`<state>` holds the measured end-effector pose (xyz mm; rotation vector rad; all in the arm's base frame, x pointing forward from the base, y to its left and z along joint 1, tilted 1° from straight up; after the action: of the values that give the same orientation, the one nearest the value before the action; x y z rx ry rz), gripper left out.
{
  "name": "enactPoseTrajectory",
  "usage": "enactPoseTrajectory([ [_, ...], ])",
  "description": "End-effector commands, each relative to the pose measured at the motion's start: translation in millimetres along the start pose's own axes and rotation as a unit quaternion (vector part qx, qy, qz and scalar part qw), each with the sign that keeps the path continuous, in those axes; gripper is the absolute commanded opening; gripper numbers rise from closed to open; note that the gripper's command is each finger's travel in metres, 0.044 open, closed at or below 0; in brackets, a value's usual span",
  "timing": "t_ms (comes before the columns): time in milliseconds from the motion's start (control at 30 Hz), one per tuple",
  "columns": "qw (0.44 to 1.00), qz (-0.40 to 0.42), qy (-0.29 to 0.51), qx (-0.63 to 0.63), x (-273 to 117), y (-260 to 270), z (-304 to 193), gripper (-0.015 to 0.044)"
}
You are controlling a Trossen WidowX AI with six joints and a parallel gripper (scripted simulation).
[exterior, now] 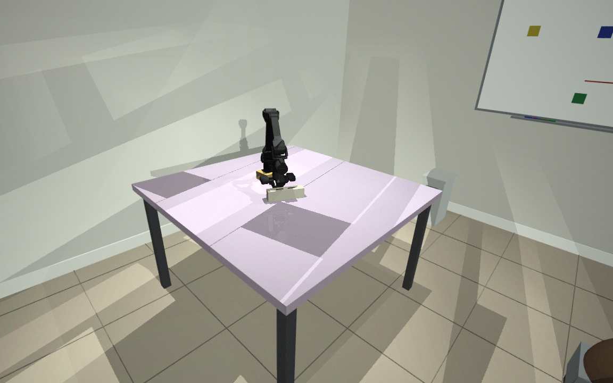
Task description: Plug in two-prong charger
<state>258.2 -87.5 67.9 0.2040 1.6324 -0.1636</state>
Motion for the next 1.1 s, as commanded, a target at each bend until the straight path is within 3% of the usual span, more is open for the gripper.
enactPoseTrajectory([
  [0,1.000,-0.002,-0.014,0.000,-1.3,-1.2,9.6,0.0000],
  [1067,1.000,-0.002,-0.014,0.000,0.0,-1.1,5.9,0.0000],
])
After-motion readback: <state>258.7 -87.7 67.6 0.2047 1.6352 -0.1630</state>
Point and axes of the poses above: the point midway between the two fingers, 35 mm back from their tips, its own x axis out along the fingers, its own y axis across the jaws, z = x × y, the point moved 6 cm from there along -x, back along the fingers, and after that the axes turned 3 degrees about -x, right-handed, at the moved point
